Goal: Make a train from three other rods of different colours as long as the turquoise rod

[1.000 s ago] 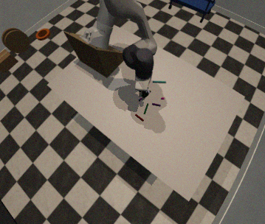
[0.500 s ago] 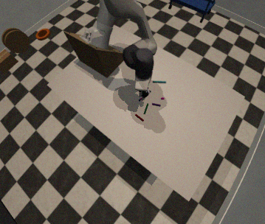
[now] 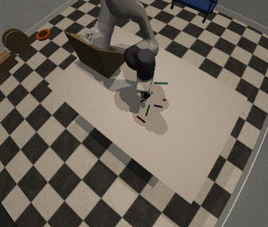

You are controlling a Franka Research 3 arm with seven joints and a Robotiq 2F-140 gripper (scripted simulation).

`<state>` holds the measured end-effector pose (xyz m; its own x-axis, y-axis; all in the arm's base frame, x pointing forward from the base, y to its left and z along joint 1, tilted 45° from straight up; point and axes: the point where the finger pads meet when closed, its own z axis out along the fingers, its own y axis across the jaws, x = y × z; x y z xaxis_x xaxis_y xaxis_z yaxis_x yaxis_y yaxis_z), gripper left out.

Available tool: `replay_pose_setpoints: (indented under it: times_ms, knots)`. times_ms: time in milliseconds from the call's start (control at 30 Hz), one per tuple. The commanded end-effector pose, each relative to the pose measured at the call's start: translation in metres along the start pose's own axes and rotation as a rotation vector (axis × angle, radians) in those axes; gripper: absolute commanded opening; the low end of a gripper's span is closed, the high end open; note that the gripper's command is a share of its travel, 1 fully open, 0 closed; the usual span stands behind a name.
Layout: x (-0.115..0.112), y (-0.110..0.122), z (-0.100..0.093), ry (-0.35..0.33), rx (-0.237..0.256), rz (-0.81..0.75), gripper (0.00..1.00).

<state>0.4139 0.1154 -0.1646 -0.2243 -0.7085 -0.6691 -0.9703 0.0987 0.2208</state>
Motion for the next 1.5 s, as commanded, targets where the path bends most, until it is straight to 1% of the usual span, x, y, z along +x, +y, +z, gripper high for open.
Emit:
replay_pose_setpoints:
  times_ms: [0, 400, 800, 1467]
  knots:
    - [0.0, 0.001, 0.001, 0.0, 0.0, 0.004, 0.15]
    - [0.0, 0.001, 0.006, 0.0, 0.0, 0.004, 0.15]
    - [0.0, 0.001, 0.017, 0.0, 0.0, 0.004, 0.15]
    - [0.0, 0.001, 0.017, 0.0, 0.0, 0.004, 0.15]
